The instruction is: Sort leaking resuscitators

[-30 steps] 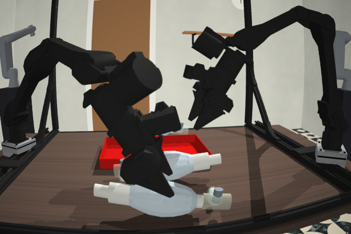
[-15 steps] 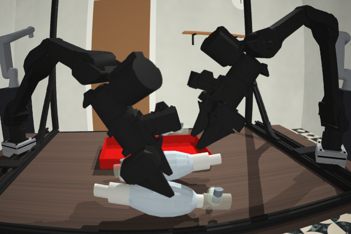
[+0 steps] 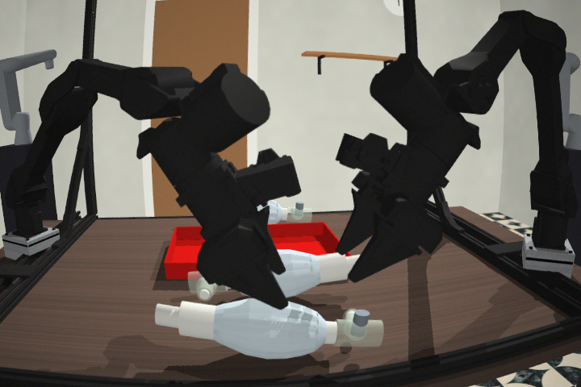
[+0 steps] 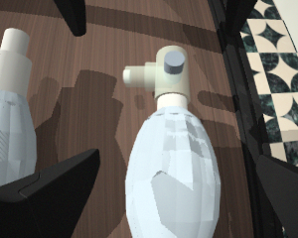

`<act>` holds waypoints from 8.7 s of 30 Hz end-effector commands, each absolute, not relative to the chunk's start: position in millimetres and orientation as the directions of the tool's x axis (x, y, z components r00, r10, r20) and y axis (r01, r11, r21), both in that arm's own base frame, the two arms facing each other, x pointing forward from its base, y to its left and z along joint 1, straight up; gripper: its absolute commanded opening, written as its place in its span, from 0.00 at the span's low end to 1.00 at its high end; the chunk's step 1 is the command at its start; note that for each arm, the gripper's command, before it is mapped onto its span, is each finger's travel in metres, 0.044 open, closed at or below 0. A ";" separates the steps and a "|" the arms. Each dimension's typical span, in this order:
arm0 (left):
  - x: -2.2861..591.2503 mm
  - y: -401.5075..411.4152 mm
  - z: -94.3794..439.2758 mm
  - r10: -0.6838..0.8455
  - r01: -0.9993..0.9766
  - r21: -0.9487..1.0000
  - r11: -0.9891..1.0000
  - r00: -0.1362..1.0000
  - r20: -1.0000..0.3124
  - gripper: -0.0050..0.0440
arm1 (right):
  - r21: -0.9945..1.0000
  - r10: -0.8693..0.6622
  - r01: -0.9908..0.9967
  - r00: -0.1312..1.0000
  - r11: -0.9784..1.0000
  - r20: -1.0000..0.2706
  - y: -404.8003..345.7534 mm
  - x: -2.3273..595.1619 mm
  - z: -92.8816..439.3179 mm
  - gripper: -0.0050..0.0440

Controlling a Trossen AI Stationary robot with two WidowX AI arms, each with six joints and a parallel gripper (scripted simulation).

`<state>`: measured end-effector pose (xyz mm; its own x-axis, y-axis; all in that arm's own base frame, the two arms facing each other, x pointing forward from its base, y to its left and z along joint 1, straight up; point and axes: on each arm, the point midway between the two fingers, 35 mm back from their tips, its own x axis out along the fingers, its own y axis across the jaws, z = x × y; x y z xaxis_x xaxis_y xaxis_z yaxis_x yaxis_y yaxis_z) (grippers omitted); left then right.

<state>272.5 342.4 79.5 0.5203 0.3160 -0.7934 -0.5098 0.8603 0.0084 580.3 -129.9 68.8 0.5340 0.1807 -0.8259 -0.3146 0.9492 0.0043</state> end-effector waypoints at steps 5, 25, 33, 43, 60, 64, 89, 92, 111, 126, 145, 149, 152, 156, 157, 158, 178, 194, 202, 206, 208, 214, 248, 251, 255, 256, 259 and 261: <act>269.9 342.0 75.4 0.310 -0.508 0.005 0.861 0.517 -0.798 0.94 | -0.001 0.179 -0.314 0.541 0.949 -0.822 -129.4 582.6 106.3 1.00; 269.8 341.4 75.2 0.311 -0.509 0.006 0.861 0.516 -0.798 0.94 | 0.000 0.184 -0.321 0.543 0.947 -0.820 -129.3 582.8 105.5 1.00; 269.6 342.1 75.9 0.312 -0.511 0.005 0.860 0.517 -0.797 0.94 | 0.015 0.185 -0.314 0.519 0.949 -0.834 -129.5 582.8 106.1 1.00; 269.6 342.1 75.9 0.312 -0.511 0.005 0.860 0.517 -0.797 0.94 | 0.015 0.185 -0.314 0.519 0.949 -0.834 -129.5 582.8 106.1 1.00; 270.0 341.4 75.9 0.312 -0.511 0.005 0.859 0.517 -0.797 0.94 | -0.001 0.183 -0.320 0.544 0.947 -0.819 -130.2 582.9 105.9 1.00; 269.7 342.0 25.9 0.311 -0.510 0.005 0.860 0.517 -0.797 0.94 | 0.022 0.188 -0.314 0.509 0.949 -0.840 -129.7 583.3 45.9 1.00; 270.3 341.8 -24.1 0.315 -0.510 0.007 0.860 0.520 -0.794 0.94 | 0.022 0.189 -0.316 0.509 0.949 -0.840 -129.6 582.7 5.9 1.00; 270.3 341.8 -24.1 0.315 -0.510 0.007 0.860 0.520 -0.794 0.94 | 0.022 0.189 -0.316 0.509 0.949 -0.840 -129.6 582.7 5.9 1.00; 269.7 341.2 -24.2 0.309 -0.507 0.006 0.862 0.516 -0.799 0.94 | 0.018 0.188 -0.316 0.517 0.948 -0.835 -129.5 583.3 5.8 1.00; 270.1 341.5 -23.2 0.311 -0.509 0.004 0.861 0.519 -0.796 0.10 | 0.017 0.188 -0.317 0.518 0.948 -0.834 -129.9 584.0 6.7 1.00; 269.9 341.6 -23.2 0.312 -0.509 0.005 0.861 0.518 -0.796 0.10 | 0.017 0.188 -0.317 0.518 0.948 -0.834 -129.9 584.0 6.6 1.00; 269.9 341.6 -23.2 0.312 -0.509 0.005 0.861 0.518 -0.796 0.10 | 0.017 0.188 -0.317 0.518 0.948 -0.834 -129.9 584.0 6.6 0.10; 269.9 341.6 -23.2 0.312 -0.509 0.005 0.861 0.518 -0.796 0.10 | 0.017 0.188 -0.317 0.518 0.948 -0.834 -129.9 584.0 6.6 0.10; 269.9 341.6 -23.2 0.312 -0.509 0.005 0.861 0.518 -0.796 0.10 | 0.017 0.188 -0.317 0.518 0.948 -0.834 -129.9 584.0 6.6 0.10; 269.9 341.6 -23.2 0.312 -0.509 0.005 0.861 0.518 -0.796 0.10 | 0.017 0.188 -0.317 0.518 0.948 -0.834 -129.9 584.0 6.6 0.10; 269.9 341.6 -23.2 0.312 -0.509 0.005 0.861 0.518 -0.796 0.10 | 0.017 0.188 -0.317 0.518 0.948 -0.834 -129.9 584.0 6.6 0.10; 269.9 341.7 -23.2 0.312 -0.511 0.005 0.860 0.518 -0.796 0.10 | 0.017 0.188 -0.318 0.518 0.948 -0.834 -129.6 583.9 6.6 0.10; 269.9 341.7 -23.2 0.312 -0.511 0.005 0.860 0.518 -0.796 0.10 | 0.017 0.188 -0.318 0.518 0.948 -0.834 -129.6 583.9 6.6 1.00; 269.8 341.7 -23.2 0.312 -0.511 0.005 0.860 0.518 -0.796 0.10 | 0.017 0.189 -0.318 0.518 0.948 -0.834 -129.6 584.0 6.6 1.00; 269.8 341.7 -23.2 0.312 -0.511 0.005 0.860 0.518 -0.796 0.10 | 0.017 0.189 -0.318 0.518 0.948 -0.834 -129.6 584.0 6.6 1.00; 269.8 341.7 -23.2 0.312 -0.511 0.005 0.860 0.518 -0.796 0.10 | 0.017 0.189 -0.318 0.518 0.948 -0.834 -129.6 584.0 6.6 1.00; 269.8 341.7 -23.2 0.312 -0.511 0.005 0.860 0.518 -0.796 0.10 | 0.017 0.189 -0.318 0.518 0.948 -0.834 -129.6 584.0 6.6 1.00; 269.8 341.7 -23.2 0.312 -0.511 0.005 0.860 0.518 -0.796 1.00 | 0.017 0.189 -0.318 0.518 0.948 -0.834 -129.6 584.0 6.6 1.00; 269.9 341.7 -23.2 0.312 -0.511 0.005 0.860 0.518 -0.796 1.00 | 0.017 0.189 -0.318 0.518 0.948 -0.834 -129.6 584.0 6.6 1.00; 269.9 341.7 -23.2 0.312 -0.511 0.005 0.860 0.518 -0.796 1.00 | 0.017 0.189 -0.318 0.518 0.948 -0.834 -129.6 584.0 6.6 1.00; 269.9 341.7 -23.2 0.312 -0.511 0.005 0.860 0.518 -0.796 1.00 | 0.017 0.189 -0.318 0.518 0.948 -0.834 -129.6 584.0 6.6 1.00; 269.9 341.7 -23.2 0.312 -0.511 0.005 0.860 0.518 -0.796 1.00 | 0.017 0.189 -0.318 0.518 0.948 -0.834 -129.6 584.0 6.6 1.00; 269.9 341.7 -23.2 0.312 -0.511 0.005 0.860 0.518 -0.796 1.00 | 0.017 0.189 -0.318 0.518 0.948 -0.834 -129.6 584.0 6.6 1.00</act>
